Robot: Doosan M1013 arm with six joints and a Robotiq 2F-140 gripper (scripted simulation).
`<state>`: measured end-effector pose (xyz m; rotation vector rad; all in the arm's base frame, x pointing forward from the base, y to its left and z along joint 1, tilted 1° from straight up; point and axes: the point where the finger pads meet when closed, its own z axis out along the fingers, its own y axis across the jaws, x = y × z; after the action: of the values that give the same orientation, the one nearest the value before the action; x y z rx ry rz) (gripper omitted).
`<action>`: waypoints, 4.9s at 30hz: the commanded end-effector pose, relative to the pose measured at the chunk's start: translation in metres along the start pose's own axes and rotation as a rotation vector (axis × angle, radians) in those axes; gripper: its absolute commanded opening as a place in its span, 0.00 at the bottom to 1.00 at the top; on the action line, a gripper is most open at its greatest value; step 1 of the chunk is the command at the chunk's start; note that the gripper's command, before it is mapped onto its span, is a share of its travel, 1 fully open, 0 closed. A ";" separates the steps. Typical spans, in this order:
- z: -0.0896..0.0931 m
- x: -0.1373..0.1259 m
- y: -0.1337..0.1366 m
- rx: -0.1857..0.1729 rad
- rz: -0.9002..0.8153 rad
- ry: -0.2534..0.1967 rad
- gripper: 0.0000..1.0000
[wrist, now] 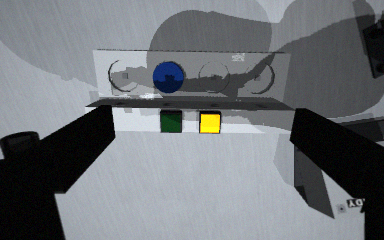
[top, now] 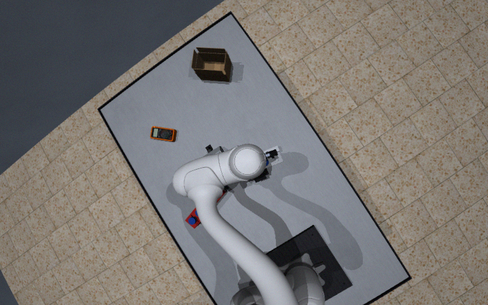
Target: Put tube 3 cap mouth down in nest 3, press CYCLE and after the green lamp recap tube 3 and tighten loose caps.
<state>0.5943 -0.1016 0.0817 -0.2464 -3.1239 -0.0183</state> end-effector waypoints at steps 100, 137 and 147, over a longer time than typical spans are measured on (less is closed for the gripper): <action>-0.080 0.024 -0.036 -0.001 0.001 -0.006 0.36; 0.048 0.024 -0.034 -0.004 -0.001 -0.004 0.36; 0.051 0.021 -0.035 -0.003 -0.001 -0.008 0.36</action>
<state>0.5643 -0.1333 0.0323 -0.2497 -3.1253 -0.0186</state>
